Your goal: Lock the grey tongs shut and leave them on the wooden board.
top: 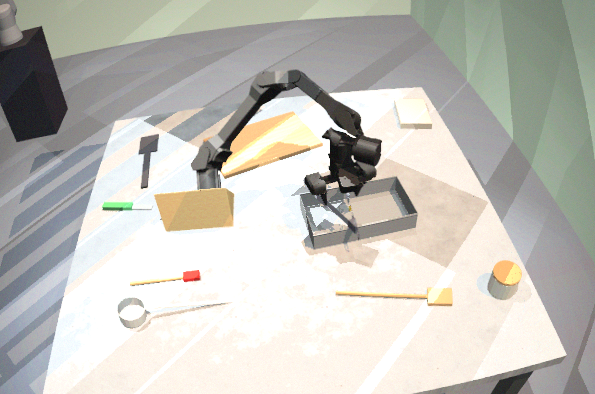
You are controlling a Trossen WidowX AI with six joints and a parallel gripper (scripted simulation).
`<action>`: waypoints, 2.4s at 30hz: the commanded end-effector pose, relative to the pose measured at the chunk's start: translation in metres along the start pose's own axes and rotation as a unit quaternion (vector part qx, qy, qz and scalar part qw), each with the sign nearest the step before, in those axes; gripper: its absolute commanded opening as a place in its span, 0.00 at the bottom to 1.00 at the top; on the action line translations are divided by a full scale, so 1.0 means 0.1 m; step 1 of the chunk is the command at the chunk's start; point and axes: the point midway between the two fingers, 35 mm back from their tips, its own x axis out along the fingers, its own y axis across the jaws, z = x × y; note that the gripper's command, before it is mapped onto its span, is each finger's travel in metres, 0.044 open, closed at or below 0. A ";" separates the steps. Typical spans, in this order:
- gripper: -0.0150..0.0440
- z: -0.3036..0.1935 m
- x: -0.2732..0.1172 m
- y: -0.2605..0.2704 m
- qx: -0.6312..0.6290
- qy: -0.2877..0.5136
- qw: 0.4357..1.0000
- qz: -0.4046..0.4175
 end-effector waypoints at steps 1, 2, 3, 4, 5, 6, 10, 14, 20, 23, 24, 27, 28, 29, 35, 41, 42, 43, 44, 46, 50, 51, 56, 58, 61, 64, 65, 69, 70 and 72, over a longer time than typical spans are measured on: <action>1.00 -0.01 0.07 0.00 0.001 0.003 1.000 0.000; 1.00 -0.01 0.09 0.00 0.001 0.003 1.000 0.000; 1.00 -0.01 0.10 0.00 0.001 0.003 1.000 0.000; 1.00 -0.01 0.12 0.00 0.001 0.003 1.000 0.000; 1.00 -0.01 0.14 0.00 0.001 0.003 1.000 0.000; 1.00 -0.01 0.15 0.00 0.001 0.003 1.000 0.000; 1.00 -0.01 0.22 0.00 0.001 0.003 1.000 0.000; 1.00 -0.01 0.29 0.00 0.001 0.003 1.000 0.000; 1.00 -0.02 0.39 0.00 0.001 0.004 1.000 0.000; 1.00 -0.02 0.44 -0.01 0.001 0.004 1.000 0.000; 1.00 -0.03 0.45 -0.01 0.001 0.004 1.000 0.000; 1.00 -0.03 0.50 -0.01 0.001 0.004 1.000 0.000; 1.00 -0.03 0.52 -0.01 0.001 0.005 1.000 0.000; 1.00 -0.03 0.53 -0.01 0.001 0.005 1.000 0.000; 1.00 -0.04 0.62 -0.02 0.001 0.005 1.000 0.000; 0.84 -0.03 0.59 -0.02 0.000 0.003 1.000 0.000; 0.83 -0.03 0.59 -0.02 0.000 0.003 1.000 0.000; 0.82 -0.03 0.59 -0.02 0.000 0.003 1.000 0.000; 0.81 -0.03 0.59 -0.02 0.000 0.003 1.000 0.000; 0.79 -0.03 0.59 -0.02 0.000 0.003 1.000 0.000; 0.74 -0.03 0.59 -0.02 0.000 0.003 1.000 0.000; 0.73 -0.03 0.59 -0.02 0.000 0.003 1.000 0.000; 0.67 -0.03 0.59 -0.02 0.000 0.003 1.000 0.000; 0.65 -0.03 0.59 -0.02 0.000 0.003 1.000 0.000; 0.62 -0.03 0.59 -0.02 0.000 0.003 1.000 0.000; 0.58 -0.03 0.59 -0.02 0.000 0.003 1.000 0.000; 0.57 -0.03 0.59 -0.02 0.000 0.003 1.000 0.000; 0.53 -0.03 0.59 -0.02 0.000 0.003 1.000 0.000; 0.52 -0.03 0.59 -0.02 0.000 0.003 1.000 0.000; 0.49 -0.03 0.59 -0.02 0.000 0.003 1.000 0.000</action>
